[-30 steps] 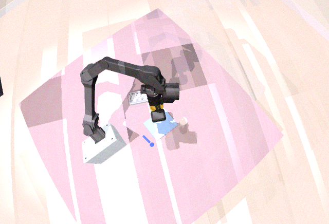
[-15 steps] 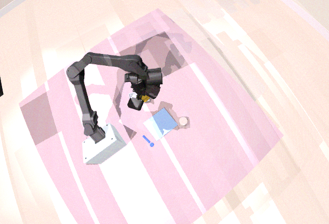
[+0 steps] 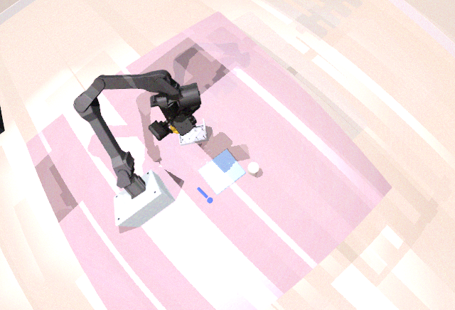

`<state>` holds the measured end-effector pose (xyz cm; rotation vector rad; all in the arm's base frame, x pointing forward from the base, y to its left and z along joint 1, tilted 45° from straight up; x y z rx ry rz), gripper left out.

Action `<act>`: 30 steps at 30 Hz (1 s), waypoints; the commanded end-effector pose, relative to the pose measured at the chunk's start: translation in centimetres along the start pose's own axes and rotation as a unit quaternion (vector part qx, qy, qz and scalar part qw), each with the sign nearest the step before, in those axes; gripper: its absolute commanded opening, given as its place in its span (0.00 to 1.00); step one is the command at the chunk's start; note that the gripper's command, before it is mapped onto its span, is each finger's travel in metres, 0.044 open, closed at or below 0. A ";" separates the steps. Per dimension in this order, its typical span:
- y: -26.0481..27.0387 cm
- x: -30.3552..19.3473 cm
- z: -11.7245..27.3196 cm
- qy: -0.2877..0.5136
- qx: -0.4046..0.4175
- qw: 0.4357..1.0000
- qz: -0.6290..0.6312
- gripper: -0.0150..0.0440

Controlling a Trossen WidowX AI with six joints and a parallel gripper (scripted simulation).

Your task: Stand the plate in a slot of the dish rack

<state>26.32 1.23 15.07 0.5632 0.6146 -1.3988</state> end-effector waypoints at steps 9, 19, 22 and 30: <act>-4.3 -4.3 -0.8 0.009 -0.003 0.977 -0.214 0.25; -5.6 -5.3 -1.2 0.011 -0.005 0.962 -0.271 0.25; -5.6 -5.2 -1.4 0.003 -0.007 0.964 -0.267 0.25; -6.0 -4.2 -3.8 -0.087 -0.025 0.973 -0.211 0.25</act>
Point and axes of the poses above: the point midway between the two fingers, 35 mm back from their tips, its own z axis back along the fingers, its own y axis across the jaws, x = y × z, the point moved 4 cm from there along z, back along the fingers, and after that the axes turned 6 degrees about -z, right-handed, at the moved point
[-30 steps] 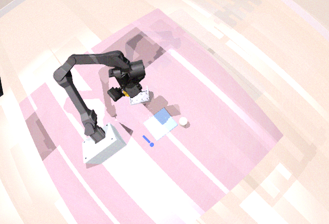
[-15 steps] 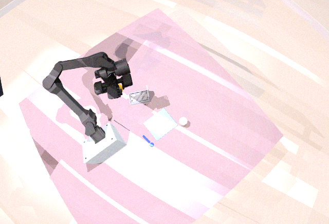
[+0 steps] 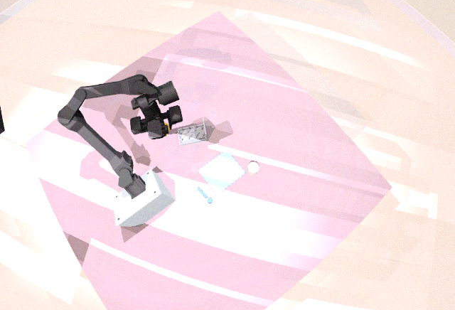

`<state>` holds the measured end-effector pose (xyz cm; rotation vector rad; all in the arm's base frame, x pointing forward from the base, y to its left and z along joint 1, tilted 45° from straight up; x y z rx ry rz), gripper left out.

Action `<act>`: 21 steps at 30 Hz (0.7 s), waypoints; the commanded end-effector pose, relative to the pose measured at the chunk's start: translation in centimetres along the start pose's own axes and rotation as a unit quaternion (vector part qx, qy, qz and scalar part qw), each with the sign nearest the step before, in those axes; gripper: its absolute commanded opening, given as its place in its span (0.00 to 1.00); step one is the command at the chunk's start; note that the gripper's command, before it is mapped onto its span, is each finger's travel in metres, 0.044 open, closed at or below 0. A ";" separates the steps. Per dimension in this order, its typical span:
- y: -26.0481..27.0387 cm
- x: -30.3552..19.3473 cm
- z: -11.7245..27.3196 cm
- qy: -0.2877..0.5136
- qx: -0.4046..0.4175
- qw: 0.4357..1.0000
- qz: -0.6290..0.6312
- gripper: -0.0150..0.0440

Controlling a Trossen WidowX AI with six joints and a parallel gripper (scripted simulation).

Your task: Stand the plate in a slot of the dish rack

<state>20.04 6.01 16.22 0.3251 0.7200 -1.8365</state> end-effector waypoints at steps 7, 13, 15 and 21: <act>0.4 1.0 -3.0 -0.116 0.019 0.991 0.067 0.25; 0.7 1.4 -4.6 -0.179 0.039 0.977 0.109 0.25; 0.8 1.6 -5.0 -0.198 0.047 0.971 0.122 0.25; 1.1 1.8 -6.4 -0.253 0.073 0.951 0.164 0.25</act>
Point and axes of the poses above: the point midway between the two fingers, 35 mm back from their tips, its own z axis back along the fingers, its own y axis across the jaws, x = y × z, the point moved 4 cm from there along z, back along the fingers, and after that the axes turned 6 degrees about -z, right-handed, at the moved point
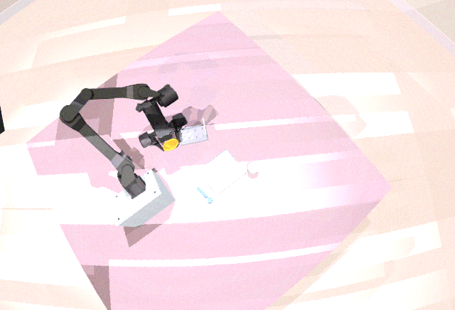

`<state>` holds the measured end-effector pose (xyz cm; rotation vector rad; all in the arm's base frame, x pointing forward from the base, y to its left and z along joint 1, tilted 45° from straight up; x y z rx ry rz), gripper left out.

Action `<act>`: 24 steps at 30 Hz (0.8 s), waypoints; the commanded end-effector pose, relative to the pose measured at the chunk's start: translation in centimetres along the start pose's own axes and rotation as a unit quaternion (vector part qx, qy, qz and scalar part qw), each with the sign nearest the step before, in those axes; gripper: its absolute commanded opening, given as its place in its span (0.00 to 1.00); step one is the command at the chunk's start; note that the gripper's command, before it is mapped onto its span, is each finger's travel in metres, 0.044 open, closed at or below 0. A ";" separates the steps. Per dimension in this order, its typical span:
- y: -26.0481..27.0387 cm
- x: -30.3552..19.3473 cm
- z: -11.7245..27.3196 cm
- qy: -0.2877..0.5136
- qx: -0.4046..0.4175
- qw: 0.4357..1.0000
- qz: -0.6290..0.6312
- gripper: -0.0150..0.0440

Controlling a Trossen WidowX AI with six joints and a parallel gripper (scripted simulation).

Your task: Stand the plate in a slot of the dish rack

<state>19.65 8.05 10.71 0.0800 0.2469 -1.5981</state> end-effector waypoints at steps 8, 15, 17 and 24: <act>0.4 -0.6 -2.3 -0.108 0.063 0.989 0.072 0.25; 0.5 -1.3 -3.3 -0.164 0.111 0.974 0.114 0.25; 0.6 -1.5 -3.6 -0.178 0.126 0.968 0.125 0.25; 0.6 -2.3 -4.3 -0.223 0.181 0.944 0.162 0.25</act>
Point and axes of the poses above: the point midway between the two fingers, 35 mm back from their tips, its own z axis back along the fingers, its own y axis across the jaws, x = y × z, the point moved 4 cm from there along z, back along the fingers, and after that the axes turned 6 degrees about -z, right-handed, at the moved point
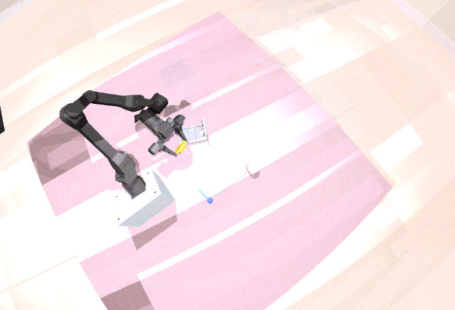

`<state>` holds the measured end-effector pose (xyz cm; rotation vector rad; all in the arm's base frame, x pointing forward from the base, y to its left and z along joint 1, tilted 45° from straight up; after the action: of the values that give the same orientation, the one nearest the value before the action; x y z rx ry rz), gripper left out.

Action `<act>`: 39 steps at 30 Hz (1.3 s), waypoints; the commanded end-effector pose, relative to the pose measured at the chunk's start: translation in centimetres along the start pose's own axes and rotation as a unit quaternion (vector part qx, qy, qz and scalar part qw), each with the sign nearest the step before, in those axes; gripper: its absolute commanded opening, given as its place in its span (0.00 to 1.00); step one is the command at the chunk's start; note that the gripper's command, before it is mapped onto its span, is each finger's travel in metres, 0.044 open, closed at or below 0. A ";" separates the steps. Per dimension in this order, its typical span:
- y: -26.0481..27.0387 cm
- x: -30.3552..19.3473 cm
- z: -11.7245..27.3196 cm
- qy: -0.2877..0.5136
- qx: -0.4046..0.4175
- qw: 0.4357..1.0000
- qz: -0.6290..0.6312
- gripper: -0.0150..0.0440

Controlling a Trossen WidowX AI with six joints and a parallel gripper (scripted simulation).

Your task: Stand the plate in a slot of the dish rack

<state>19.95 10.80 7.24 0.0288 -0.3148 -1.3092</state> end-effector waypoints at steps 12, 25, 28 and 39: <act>0.1 -2.3 -0.1 -0.100 0.139 0.983 0.060 0.25; -0.4 -4.4 0.9 -0.157 0.261 0.948 0.095 0.25; -0.6 -4.8 1.3 -0.166 0.290 0.937 0.097 0.25; -1.6 -6.2 2.8 -0.191 0.394 0.894 0.096 0.25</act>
<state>16.91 16.50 7.99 0.3728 -1.0881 -0.9278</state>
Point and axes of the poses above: the point midway between the two fingers, 35 mm back from their tips, its own z axis back along the fingers, its own y axis across the jaws, x = y × z, the point moved 4 cm from there along z, back along the fingers, and after that the axes turned 6 degrees about -z, right-handed, at the moved point
